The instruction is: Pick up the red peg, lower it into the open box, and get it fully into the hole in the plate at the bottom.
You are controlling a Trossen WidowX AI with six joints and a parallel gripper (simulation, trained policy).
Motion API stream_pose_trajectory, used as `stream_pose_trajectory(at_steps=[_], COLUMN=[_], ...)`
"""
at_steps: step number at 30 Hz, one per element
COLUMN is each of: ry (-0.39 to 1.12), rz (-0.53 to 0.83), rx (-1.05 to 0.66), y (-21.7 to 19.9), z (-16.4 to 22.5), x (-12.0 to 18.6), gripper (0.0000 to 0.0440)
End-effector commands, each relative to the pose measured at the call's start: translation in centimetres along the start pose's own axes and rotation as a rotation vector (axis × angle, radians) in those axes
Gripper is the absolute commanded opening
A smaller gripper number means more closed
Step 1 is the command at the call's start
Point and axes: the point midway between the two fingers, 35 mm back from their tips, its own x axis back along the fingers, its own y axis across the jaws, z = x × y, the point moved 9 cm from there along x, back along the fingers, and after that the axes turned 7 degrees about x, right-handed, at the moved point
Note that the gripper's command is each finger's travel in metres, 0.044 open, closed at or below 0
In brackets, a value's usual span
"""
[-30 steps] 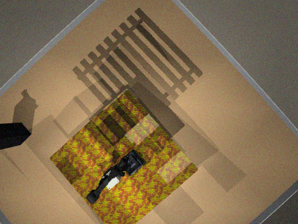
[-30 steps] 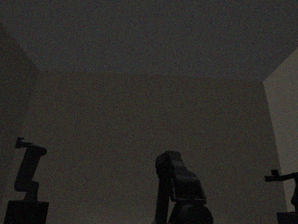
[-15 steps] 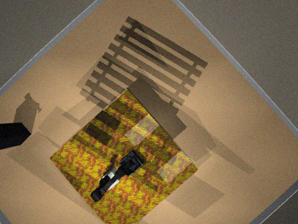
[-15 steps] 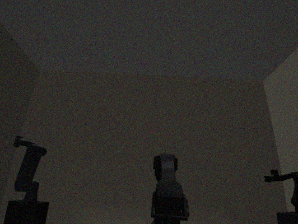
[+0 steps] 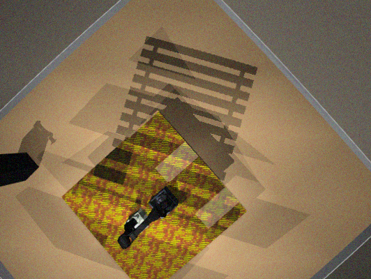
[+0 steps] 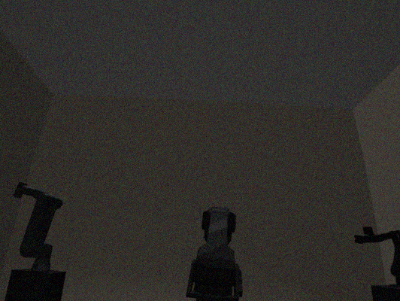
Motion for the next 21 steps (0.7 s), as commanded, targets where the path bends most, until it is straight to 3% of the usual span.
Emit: stream_pose_trajectory(at_steps=[1,4,5,14,21], ry=[0.017,0.024,0.026,-0.014,-0.015], rz=[-0.027,-0.054,-0.065,-0.189,-0.190], rx=[-0.001,-0.003,-0.003,-0.003,-0.003], y=[0.5,1.0,1.2,3.4,3.5], z=[-1.2,-2.3,-2.6,-5.5,-5.5], x=[0.2,0.6,0.7,2.8,2.8], gripper=[0.0367,0.0435,0.0440,0.0440,0.0440])
